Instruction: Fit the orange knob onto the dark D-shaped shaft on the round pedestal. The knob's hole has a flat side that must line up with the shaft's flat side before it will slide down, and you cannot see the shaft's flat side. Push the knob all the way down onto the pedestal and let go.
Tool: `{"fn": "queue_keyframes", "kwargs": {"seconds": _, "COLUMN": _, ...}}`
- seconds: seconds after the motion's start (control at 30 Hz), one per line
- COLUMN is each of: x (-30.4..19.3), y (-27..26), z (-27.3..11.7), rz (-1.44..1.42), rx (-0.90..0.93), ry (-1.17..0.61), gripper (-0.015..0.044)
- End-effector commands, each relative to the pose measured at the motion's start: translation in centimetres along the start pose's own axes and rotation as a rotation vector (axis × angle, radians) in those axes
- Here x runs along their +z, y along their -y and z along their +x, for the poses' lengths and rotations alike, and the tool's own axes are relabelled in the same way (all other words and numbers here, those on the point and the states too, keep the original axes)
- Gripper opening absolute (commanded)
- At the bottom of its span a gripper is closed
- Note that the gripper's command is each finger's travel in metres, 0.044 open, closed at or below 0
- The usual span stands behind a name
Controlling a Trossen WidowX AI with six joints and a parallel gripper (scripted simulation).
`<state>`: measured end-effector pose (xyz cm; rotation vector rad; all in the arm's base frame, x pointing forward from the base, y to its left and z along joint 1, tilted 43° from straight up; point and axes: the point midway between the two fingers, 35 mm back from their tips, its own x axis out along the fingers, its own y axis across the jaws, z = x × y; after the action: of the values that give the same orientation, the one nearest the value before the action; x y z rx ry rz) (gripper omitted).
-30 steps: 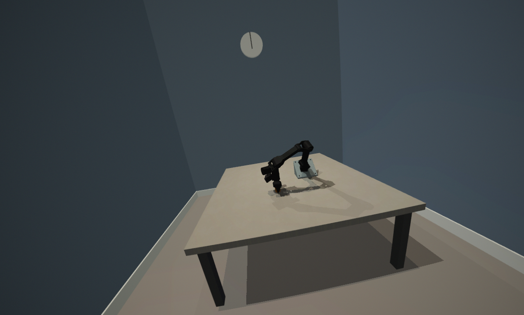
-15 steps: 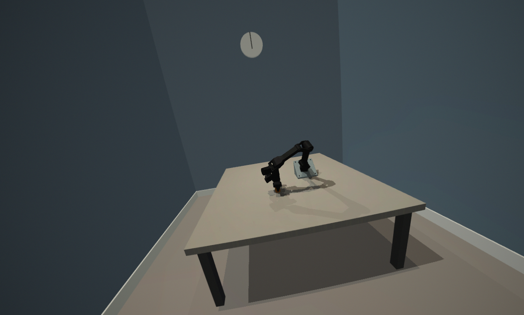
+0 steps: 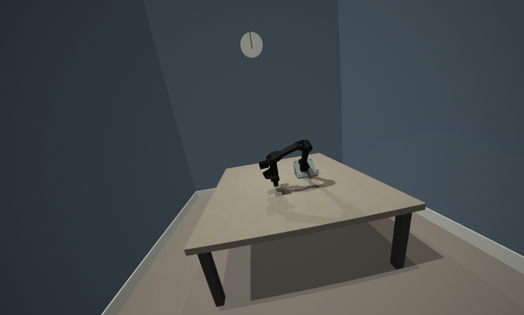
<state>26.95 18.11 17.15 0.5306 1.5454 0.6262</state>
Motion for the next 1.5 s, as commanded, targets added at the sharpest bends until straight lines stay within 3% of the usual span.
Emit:
{"fn": "queue_keyframes", "kwargs": {"seconds": 0.0, "x": 0.3, "y": 0.2, "z": -2.8, "rz": 0.011, "rx": 0.004, "ry": 0.008, "gripper": 0.0000}}
{"fn": "queue_keyframes", "kwargs": {"seconds": 0.4, "x": -0.5, "y": 0.9, "z": -9.3, "rz": 0.047, "rx": 0.022, "ry": 0.005, "gripper": 0.0000}}
{"fn": "queue_keyframes", "kwargs": {"seconds": 1.47, "x": 3.6, "y": 7.8, "z": -8.3, "rz": 0.042, "rx": -0.005, "ry": 0.014, "gripper": 0.0000}}
